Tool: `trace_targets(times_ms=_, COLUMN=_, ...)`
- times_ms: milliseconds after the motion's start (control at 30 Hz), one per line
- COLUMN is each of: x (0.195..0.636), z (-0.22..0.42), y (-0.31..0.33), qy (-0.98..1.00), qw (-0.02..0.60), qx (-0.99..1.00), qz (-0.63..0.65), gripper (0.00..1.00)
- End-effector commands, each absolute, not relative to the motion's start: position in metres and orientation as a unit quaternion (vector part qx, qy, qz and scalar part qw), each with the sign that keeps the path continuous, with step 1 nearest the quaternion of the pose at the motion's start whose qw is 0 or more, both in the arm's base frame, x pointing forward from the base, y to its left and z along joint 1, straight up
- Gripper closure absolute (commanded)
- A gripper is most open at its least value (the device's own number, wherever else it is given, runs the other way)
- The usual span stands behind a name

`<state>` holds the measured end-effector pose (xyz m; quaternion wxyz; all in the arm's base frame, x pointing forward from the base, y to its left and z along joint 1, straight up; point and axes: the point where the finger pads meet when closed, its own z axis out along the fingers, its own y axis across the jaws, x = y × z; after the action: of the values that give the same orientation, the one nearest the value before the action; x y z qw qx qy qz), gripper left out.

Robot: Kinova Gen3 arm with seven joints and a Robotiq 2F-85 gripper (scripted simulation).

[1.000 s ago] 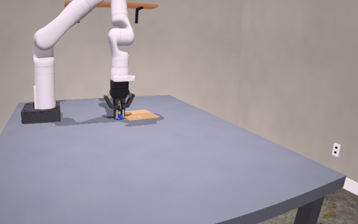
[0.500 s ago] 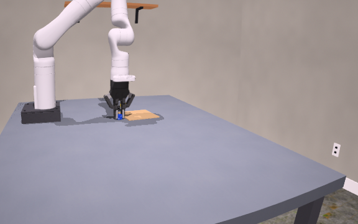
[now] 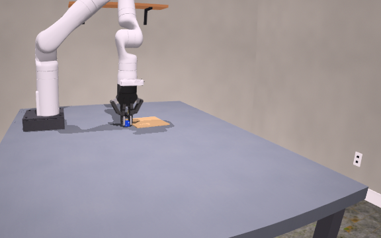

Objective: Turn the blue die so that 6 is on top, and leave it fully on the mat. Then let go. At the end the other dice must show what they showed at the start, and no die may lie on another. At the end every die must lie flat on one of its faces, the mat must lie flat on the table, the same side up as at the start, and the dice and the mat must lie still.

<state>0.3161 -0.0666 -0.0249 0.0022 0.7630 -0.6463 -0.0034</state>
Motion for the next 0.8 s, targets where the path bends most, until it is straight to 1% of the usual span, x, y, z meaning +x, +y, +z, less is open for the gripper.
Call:
trace_targets(times_ms=0, x=0.318, z=-0.020, y=-0.066, qy=-0.645, qw=0.000, qx=0.764, qz=-0.002, gripper=0.85)
trace_targets(times_ms=300, x=0.318, z=0.000, y=-0.066, qy=-0.645, qw=0.000, qx=0.764, qz=-0.002, gripper=0.85)
trace_targets(times_ms=767, x=0.318, z=0.055, y=-0.066, qy=-0.645, qw=0.000, qx=0.764, qz=-0.002, gripper=0.85)
